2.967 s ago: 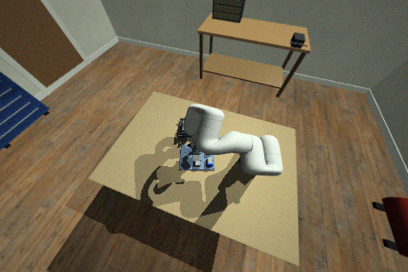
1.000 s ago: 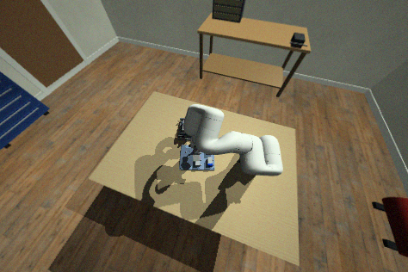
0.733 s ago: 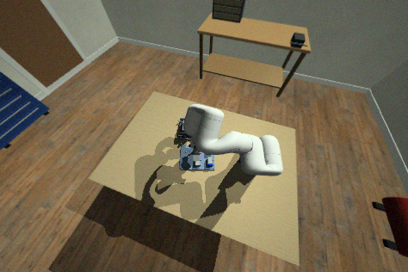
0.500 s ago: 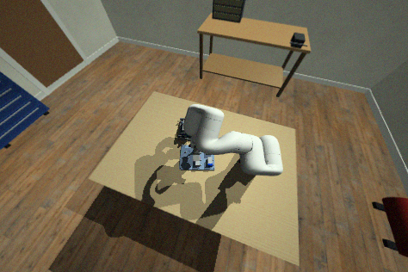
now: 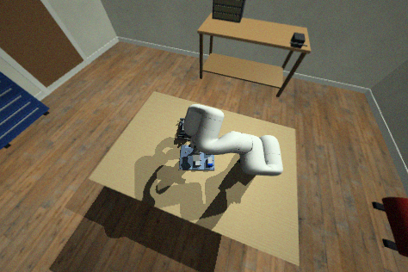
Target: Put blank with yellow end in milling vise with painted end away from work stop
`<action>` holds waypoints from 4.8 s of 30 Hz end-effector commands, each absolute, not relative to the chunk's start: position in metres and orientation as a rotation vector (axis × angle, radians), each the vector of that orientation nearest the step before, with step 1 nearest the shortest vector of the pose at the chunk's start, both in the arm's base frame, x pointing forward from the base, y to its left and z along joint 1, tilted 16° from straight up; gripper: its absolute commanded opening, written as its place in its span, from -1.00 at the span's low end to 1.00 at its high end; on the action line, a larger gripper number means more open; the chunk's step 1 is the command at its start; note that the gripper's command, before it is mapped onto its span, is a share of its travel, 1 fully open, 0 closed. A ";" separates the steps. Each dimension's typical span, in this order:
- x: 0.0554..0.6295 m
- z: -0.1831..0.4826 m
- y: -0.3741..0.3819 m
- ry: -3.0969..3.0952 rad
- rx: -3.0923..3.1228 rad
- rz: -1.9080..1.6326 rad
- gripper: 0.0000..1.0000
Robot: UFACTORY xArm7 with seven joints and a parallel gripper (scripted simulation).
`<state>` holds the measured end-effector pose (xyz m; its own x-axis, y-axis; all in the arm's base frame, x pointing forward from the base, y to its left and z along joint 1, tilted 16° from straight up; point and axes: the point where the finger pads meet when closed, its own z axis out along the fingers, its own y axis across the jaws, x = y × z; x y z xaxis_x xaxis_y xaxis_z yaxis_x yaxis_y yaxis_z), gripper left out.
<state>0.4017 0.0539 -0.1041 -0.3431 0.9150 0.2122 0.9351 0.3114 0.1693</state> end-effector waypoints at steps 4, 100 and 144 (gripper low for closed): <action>0.403 -0.103 0.053 -2.482 -1.756 -0.406 -1.00; 0.391 0.026 0.019 -2.482 -1.757 -0.407 -1.00; 0.391 0.020 0.020 -2.482 -1.756 -0.406 -1.00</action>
<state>0.3903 0.0211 0.0191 -0.3431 0.9150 0.2124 0.9351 0.3115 0.1691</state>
